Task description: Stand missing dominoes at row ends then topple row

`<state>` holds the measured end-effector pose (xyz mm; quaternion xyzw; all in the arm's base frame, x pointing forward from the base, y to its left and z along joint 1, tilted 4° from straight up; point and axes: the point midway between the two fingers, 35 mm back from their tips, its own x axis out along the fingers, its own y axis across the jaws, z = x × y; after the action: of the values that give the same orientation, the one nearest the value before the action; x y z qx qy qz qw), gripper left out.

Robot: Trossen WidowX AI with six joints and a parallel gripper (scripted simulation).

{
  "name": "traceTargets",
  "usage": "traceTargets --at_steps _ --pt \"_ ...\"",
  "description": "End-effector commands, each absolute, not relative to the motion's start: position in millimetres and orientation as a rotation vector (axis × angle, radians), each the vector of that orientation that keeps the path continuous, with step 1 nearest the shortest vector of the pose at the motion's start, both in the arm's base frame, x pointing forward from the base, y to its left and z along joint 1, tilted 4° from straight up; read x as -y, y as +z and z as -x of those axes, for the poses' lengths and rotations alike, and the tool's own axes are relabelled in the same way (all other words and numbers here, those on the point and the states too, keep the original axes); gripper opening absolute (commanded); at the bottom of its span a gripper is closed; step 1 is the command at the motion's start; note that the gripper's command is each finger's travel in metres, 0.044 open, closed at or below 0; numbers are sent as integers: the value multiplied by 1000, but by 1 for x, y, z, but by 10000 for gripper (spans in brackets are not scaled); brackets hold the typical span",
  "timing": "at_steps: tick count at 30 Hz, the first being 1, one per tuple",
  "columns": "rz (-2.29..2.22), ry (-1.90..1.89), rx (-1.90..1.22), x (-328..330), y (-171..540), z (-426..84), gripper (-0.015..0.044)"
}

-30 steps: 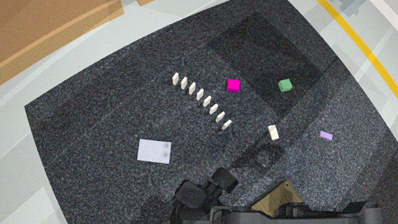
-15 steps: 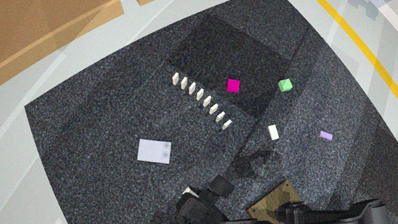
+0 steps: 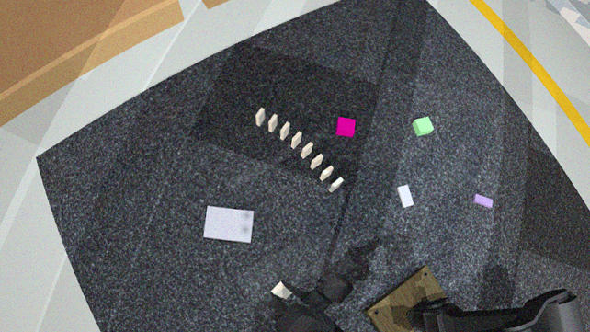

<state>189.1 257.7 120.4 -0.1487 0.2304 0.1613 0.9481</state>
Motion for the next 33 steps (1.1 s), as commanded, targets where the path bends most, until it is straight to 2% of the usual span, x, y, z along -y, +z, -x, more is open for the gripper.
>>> traceTargets --at_steps 1,33 --pt "280 322 -399 -254 123 -184 107" --pt "59 227 -89 -196 129 -150 107"
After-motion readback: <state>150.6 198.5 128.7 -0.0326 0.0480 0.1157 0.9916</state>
